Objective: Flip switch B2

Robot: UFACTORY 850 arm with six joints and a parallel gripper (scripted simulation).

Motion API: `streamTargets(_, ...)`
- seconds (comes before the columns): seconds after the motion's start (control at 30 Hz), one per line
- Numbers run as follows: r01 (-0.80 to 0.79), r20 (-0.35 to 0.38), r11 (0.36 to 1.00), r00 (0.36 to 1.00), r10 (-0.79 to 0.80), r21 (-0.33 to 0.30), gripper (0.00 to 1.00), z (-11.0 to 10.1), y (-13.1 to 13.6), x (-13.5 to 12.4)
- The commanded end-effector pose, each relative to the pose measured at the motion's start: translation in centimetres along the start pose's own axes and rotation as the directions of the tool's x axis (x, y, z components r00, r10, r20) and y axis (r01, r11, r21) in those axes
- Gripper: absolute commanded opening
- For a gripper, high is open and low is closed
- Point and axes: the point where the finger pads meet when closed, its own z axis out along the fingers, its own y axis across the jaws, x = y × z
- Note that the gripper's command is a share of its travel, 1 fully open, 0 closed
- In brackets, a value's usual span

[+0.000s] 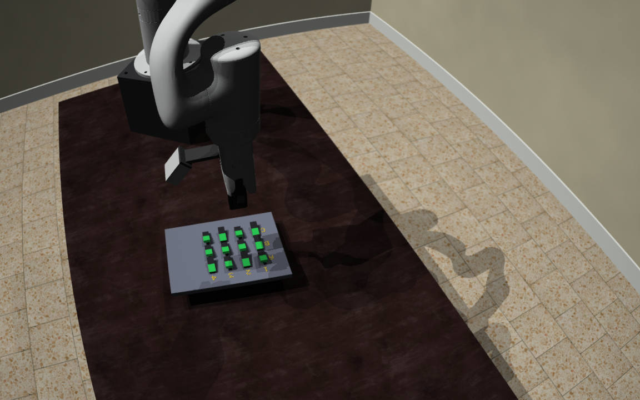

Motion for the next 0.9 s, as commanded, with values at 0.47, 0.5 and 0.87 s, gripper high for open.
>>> streamTargets(0.47,0.000,-0.002,1.000,1.000,0.000,-0.003,0.00,6.2,0.0,-0.1)
streamTargets(0.5,0.000,-0.002,1.000,1.000,0.000,-0.003,0.00,6.8,0.0,-0.1)
streamTargets(0.87,0.000,-0.002,1.000,1.000,0.000,-0.003,0.00,9.9,0.1,-0.2)
